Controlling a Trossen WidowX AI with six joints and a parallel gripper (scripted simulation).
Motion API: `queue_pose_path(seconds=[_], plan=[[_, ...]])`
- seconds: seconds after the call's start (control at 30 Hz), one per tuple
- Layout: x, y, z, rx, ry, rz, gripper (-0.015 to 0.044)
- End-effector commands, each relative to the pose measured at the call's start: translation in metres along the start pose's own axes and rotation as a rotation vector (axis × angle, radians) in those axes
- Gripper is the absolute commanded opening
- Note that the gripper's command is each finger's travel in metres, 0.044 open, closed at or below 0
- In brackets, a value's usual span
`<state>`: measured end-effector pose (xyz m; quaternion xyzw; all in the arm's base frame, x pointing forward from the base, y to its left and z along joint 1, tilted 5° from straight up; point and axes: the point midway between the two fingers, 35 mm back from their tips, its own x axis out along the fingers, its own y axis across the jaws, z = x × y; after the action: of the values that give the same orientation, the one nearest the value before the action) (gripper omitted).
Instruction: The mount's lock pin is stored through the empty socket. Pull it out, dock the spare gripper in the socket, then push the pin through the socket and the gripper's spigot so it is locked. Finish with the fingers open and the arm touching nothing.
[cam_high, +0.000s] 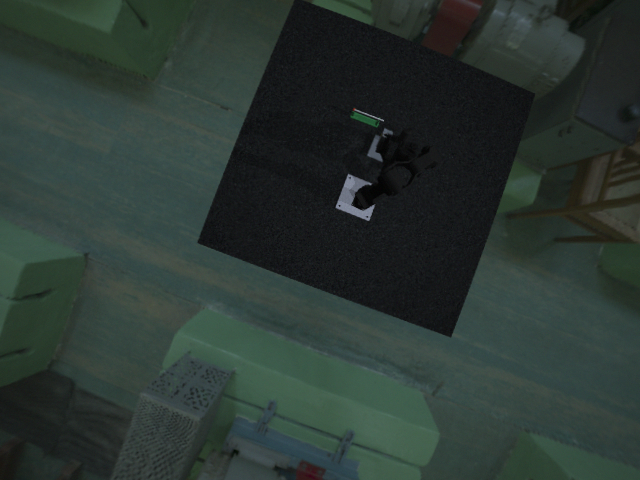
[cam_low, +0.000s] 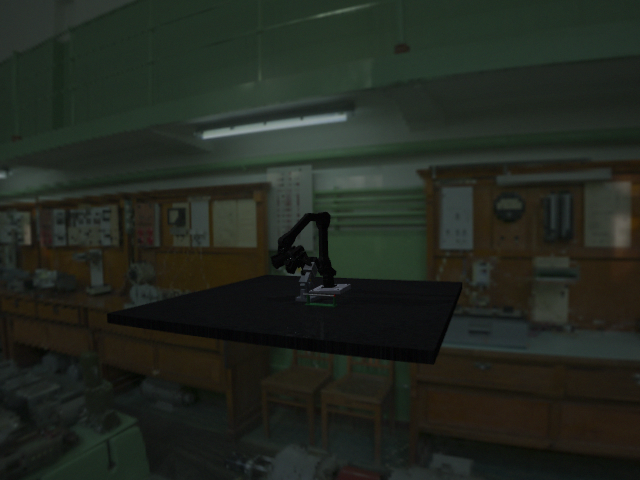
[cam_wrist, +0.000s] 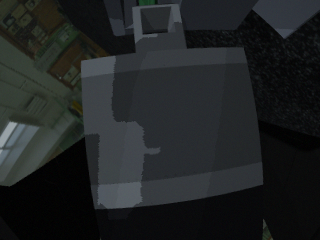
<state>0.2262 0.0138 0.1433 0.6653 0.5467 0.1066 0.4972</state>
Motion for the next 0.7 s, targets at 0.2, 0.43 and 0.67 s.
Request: queue_pose_path(seconds=[0.2,0.43,0.67], plan=[[0.008,0.002,0.011,0.003,0.004,0.013,0.0000],[0.013,0.002,0.020,0.003,0.004,0.013,0.0000],[0.018,0.002,0.028,0.003,0.004,0.013,0.0000]])
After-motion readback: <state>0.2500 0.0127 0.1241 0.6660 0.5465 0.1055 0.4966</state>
